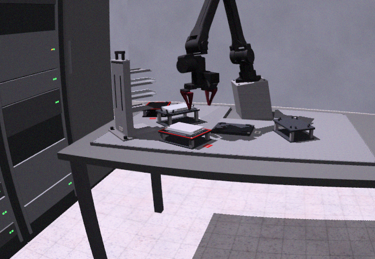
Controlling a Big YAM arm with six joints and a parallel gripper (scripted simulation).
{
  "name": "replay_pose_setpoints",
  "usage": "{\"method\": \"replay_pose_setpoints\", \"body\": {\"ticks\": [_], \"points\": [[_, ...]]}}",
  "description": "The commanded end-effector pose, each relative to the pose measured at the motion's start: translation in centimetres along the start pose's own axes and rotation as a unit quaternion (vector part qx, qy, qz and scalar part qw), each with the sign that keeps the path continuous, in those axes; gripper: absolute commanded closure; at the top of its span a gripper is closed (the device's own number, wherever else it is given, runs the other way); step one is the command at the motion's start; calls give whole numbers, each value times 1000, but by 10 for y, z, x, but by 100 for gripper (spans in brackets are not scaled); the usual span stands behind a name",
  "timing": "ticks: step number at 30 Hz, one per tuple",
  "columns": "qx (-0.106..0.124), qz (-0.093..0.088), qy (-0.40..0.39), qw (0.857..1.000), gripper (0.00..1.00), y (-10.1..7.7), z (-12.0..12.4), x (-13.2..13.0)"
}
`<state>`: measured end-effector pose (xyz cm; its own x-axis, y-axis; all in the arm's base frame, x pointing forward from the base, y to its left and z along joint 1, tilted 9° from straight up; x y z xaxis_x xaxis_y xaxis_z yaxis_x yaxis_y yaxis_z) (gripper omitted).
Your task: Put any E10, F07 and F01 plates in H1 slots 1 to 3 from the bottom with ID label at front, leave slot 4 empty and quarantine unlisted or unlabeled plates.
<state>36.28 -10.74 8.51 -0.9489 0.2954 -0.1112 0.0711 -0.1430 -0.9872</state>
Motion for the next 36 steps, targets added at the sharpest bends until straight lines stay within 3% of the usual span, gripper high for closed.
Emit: {"method": "replay_pose_setpoints", "body": {"ticks": [1, 6, 11, 12, 14, 28, 29, 31, 34, 36], "points": [[-3, 15, 0, 1000, 0, -17, 0, -4], [-4, 33, 2, 999, 0, -35, -3, -18], [-4, 33, 2, 999, 0, -41, -3, -18], [-3, 25, 4, 1000, 0, -37, 0, -18], [-3, 33, 5, 999, 0, -46, -1, -18], [-4, 35, 2, 999, 0, -68, -3, -18], [-3, 24, 3, 1000, 0, -62, -1, -17], [-3, 34, 5, 999, 0, -73, -1, -18], [-3, 37, 4, 999, 0, -70, -1, -19], [-4, 35, 3, 999, 0, -79, -3, -18]]}}
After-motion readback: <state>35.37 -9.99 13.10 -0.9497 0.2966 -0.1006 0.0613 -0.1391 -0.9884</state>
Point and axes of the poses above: the point where the finger pads meet when closed, its own y axis out along the fingers, its own x axis across the jaws, z = x × y, the point moved 10 cm from there along -y, back along the fingers, and after that the axes turned 14 degrees about -y, right-handed, at the moved point
